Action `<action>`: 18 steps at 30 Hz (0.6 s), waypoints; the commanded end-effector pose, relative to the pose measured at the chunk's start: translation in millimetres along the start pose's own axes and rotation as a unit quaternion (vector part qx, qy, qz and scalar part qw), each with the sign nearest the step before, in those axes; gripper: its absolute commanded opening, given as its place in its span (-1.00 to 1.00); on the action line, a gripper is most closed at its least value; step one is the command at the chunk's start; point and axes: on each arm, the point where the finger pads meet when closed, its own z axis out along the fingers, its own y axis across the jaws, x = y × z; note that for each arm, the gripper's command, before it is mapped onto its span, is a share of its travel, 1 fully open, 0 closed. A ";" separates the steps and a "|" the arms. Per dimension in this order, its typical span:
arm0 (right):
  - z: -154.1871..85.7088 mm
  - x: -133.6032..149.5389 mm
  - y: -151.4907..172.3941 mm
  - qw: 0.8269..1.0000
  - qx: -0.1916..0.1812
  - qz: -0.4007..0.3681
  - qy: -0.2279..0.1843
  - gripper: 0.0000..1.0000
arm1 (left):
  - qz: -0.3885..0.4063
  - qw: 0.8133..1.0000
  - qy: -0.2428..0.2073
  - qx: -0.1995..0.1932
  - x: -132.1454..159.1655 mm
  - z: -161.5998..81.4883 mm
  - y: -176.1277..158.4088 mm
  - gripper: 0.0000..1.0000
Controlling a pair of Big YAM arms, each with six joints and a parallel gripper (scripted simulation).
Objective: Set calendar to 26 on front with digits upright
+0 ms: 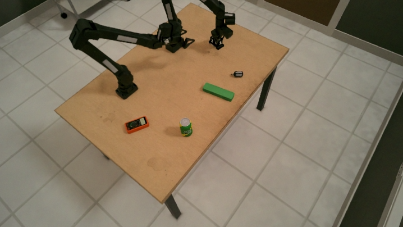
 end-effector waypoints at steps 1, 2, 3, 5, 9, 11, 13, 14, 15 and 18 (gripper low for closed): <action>1.6 -10.3 2.6 1.000 -0.003 -0.002 -0.012 1.00 | 0.006 1.000 -0.010 -0.010 -15.8 -6.6 10.8 -0.20; 1.6 -10.3 2.6 1.000 -0.003 -0.002 -0.012 1.00 | -0.002 1.000 -0.009 -0.009 -16.3 -6.4 10.8 -0.20; 1.6 -10.3 2.6 1.000 -0.003 -0.002 -0.012 1.00 | -0.002 1.000 -0.013 -0.013 -18.3 -6.1 13.0 -0.20; 1.6 -10.3 2.6 1.000 -0.003 -0.002 -0.012 1.00 | -0.001 1.000 -0.007 -0.006 -11.0 2.2 6.6 -0.20; 1.6 -10.3 2.6 1.000 -0.003 -0.002 -0.012 1.00 | 0.000 1.000 -0.008 -0.007 -10.7 10.8 5.7 -0.20; 1.6 -10.3 2.6 1.000 -0.003 -0.002 -0.012 1.00 | 0.000 1.000 -0.008 -0.007 -10.7 10.8 5.7 -0.20; 1.6 -10.3 2.6 1.000 -0.003 -0.002 -0.012 1.00 | 0.000 1.000 0.000 0.002 -2.4 22.2 -3.3 -0.20; 1.6 -10.3 2.6 1.000 -0.003 -0.002 -0.012 1.00 | 0.000 1.000 0.001 0.002 -2.5 25.0 -3.3 -0.20; 1.6 -10.3 2.6 1.000 -0.003 -0.002 -0.012 1.00 | 0.001 1.000 -0.006 -0.005 -10.5 22.1 5.0 -0.20; 1.6 -10.3 2.6 1.000 -0.003 -0.002 -0.012 1.00 | -0.001 1.000 -0.003 -0.002 -7.2 30.7 1.8 -0.20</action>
